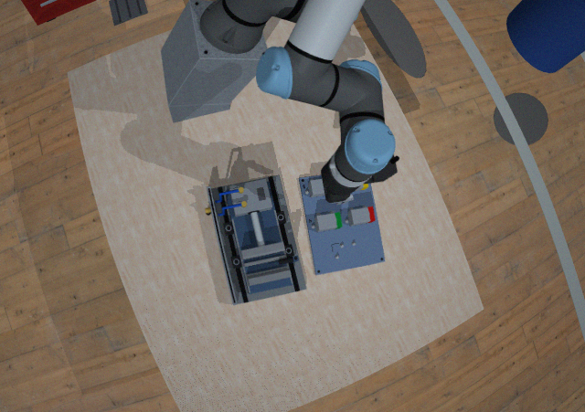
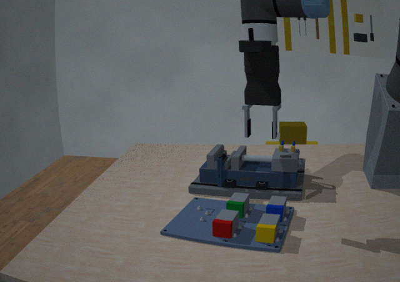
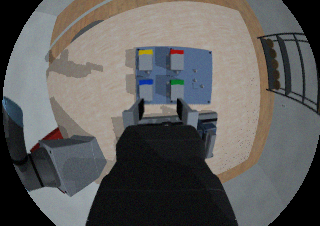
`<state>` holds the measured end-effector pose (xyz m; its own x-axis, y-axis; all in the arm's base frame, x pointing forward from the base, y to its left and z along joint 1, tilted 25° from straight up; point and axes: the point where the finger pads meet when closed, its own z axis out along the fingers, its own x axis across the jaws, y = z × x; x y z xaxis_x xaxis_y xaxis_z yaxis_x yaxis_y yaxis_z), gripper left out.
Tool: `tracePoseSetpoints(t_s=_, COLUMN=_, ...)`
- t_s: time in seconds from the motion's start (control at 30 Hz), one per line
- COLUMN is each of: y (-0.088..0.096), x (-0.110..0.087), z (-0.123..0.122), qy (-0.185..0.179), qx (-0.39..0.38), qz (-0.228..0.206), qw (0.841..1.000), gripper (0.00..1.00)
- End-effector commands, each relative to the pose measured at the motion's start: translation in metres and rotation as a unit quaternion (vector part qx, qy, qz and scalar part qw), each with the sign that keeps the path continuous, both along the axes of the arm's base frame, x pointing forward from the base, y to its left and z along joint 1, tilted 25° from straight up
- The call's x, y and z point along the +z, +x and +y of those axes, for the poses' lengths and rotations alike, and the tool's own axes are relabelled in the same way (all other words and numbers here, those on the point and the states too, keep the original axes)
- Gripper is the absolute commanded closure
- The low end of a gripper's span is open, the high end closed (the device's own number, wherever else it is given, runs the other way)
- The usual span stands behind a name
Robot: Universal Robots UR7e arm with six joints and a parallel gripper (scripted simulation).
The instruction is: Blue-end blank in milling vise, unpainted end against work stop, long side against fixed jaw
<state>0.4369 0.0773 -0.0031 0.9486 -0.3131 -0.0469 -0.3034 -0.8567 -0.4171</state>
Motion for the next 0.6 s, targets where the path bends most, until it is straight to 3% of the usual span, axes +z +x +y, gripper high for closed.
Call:
tracePoseSetpoints(t_s=0.0, y=0.0032, x=-0.0006, z=0.0001, qy=-0.001, qx=0.000, qz=-0.002, qw=1.000, gripper=0.00)
tracePoseSetpoints(t_s=0.57, y=0.0022, x=0.0064, z=-0.0029, qy=-0.001, qx=0.000, qz=-0.002, qw=1.000, gripper=0.00)
